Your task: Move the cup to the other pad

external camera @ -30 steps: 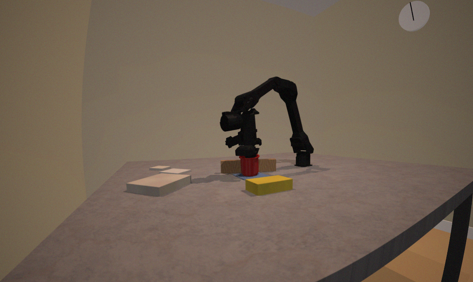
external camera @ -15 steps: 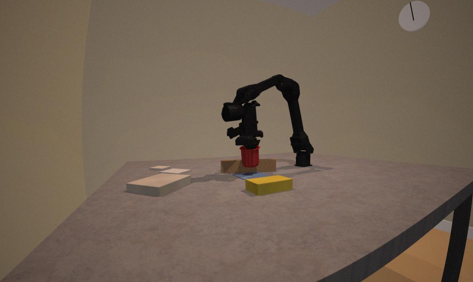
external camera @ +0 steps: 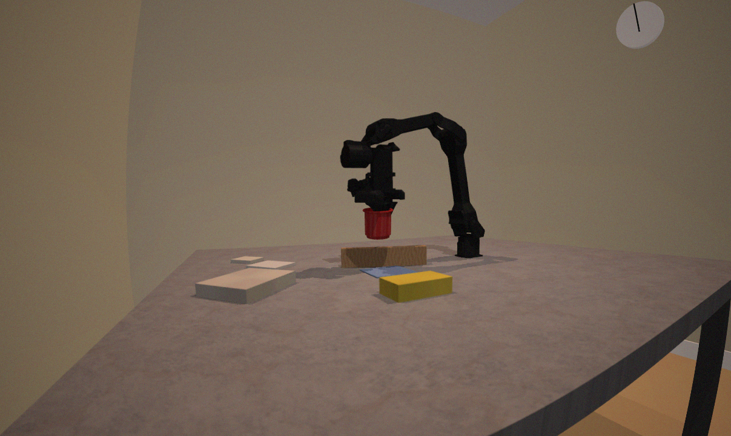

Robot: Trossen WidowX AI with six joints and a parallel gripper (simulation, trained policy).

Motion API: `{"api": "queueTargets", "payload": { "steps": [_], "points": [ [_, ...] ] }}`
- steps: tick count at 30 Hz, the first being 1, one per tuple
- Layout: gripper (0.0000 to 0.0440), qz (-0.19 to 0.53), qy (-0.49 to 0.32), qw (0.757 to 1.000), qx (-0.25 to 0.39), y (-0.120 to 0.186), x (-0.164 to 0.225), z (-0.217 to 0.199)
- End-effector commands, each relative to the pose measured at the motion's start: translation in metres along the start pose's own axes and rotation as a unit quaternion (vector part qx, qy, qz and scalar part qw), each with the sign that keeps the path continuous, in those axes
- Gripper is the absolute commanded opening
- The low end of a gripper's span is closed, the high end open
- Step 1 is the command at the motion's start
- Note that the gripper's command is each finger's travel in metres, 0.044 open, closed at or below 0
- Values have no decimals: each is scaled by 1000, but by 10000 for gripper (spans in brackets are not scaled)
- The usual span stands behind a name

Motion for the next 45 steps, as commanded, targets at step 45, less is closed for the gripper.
{"api": "queueTargets", "payload": {
  "steps": [45],
  "points": [
    [0,-57,-128,990,-28,-47,-36,-88]
  ]
}}
Point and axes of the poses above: the point midway between the two fingers, 35 mm back from their tips, its own y axis back along the fingers, its own z axis across the jaws, x = y × z, the point moved 1 cm from there along y, back along the fingers, and after that the axes turned 10 degrees about y, right-handed, at the moved point
